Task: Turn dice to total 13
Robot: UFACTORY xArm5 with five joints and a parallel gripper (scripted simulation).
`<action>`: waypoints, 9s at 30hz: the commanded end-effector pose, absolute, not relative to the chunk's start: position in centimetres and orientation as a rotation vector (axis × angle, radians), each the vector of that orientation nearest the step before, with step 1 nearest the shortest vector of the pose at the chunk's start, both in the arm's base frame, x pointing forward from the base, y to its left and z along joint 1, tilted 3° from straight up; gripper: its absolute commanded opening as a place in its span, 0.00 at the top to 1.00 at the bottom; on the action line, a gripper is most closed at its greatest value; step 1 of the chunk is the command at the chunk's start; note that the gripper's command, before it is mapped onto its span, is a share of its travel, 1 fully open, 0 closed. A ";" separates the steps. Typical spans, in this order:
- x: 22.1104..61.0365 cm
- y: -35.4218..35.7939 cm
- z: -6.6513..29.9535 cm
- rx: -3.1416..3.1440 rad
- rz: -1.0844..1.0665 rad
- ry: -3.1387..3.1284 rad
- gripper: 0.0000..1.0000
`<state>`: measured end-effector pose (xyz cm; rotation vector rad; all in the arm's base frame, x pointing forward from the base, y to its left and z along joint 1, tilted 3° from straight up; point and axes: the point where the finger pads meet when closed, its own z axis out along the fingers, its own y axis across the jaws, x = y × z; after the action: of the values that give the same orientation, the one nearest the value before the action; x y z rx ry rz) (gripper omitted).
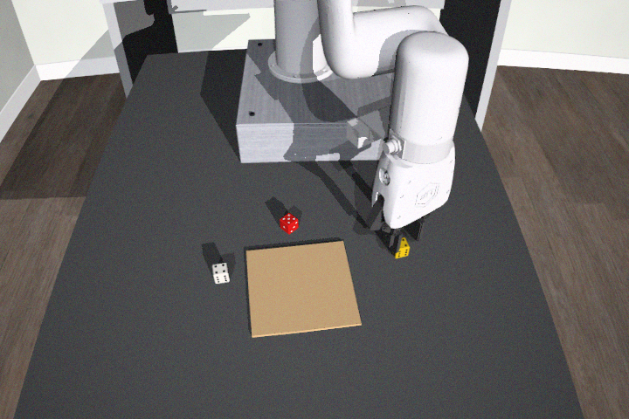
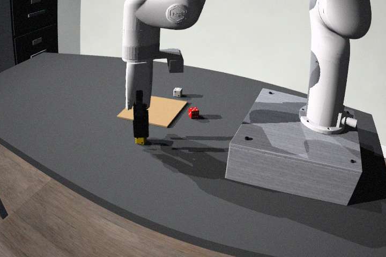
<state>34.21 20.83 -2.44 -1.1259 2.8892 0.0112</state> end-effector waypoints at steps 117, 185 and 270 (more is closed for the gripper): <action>34.1 20.7 4.6 -1.125 0.012 2.887 0.85; 37.7 7.1 -2.2 -0.287 0.006 3.087 0.85; 37.8 7.2 -4.1 -0.287 0.006 3.087 0.85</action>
<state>37.69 7.18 -4.15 -0.2872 3.0903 0.0056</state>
